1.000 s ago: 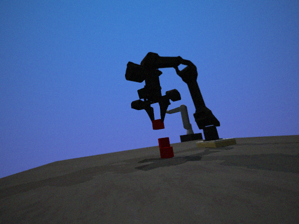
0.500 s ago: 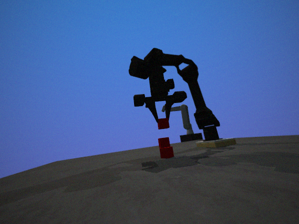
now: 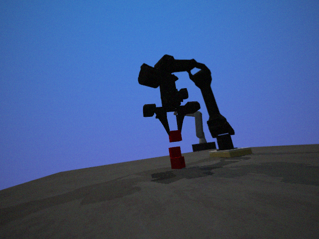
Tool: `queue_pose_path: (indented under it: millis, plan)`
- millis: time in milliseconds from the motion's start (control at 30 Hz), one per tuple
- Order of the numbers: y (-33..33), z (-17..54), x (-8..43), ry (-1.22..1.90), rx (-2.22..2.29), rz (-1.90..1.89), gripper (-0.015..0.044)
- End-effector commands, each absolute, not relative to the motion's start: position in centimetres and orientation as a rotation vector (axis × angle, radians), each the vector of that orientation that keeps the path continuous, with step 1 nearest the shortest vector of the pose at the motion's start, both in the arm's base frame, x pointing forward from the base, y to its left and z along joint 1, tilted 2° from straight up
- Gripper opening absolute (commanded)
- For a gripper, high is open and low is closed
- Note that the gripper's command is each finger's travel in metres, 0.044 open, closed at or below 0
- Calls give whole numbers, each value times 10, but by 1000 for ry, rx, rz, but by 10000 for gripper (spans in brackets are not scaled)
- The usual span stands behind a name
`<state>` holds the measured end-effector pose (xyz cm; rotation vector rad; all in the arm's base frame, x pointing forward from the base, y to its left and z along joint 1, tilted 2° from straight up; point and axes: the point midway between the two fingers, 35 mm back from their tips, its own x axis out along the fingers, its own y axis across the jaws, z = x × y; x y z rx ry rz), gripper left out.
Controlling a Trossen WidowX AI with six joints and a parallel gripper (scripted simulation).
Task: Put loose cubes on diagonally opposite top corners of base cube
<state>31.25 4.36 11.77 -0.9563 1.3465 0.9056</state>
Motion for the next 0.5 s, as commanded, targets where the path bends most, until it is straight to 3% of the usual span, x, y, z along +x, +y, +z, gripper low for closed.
queue_pose_path:
  millis: [0,467]
  plan:
    - [43,102,310,1347,-949,921,105]
    - [43,100,310,1346,-948,921,105]
